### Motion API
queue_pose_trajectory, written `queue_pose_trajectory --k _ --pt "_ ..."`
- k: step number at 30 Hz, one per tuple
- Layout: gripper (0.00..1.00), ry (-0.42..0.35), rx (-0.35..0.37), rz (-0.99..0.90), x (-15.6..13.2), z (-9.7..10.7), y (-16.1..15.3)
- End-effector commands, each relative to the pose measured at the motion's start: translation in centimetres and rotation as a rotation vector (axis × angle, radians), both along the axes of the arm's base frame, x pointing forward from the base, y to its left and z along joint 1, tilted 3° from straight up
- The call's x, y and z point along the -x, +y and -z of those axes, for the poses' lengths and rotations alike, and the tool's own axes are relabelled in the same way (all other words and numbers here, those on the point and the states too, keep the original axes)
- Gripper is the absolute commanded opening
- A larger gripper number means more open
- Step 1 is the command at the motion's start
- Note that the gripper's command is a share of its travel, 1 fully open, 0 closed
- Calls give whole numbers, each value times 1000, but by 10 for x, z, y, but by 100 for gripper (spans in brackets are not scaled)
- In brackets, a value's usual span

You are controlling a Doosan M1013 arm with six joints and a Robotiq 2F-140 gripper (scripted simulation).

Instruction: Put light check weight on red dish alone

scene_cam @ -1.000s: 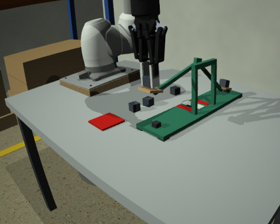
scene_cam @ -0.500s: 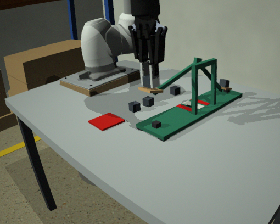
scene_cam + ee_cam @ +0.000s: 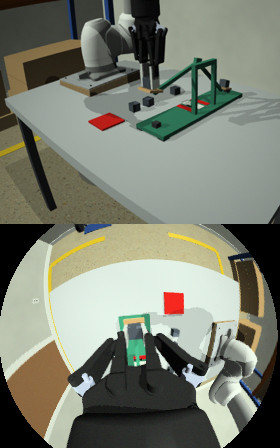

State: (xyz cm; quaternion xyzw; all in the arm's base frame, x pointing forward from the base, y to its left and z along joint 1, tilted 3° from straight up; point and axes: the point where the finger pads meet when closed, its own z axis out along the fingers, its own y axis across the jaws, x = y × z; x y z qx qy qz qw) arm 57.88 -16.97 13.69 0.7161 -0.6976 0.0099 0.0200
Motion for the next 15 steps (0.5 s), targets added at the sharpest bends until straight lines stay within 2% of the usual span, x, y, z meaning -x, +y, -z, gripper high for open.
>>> queue_pose_trajectory --k 1,15 --pt "24 0 0 0 0 0 0" --pt "24 0 0 0 0 7 1"
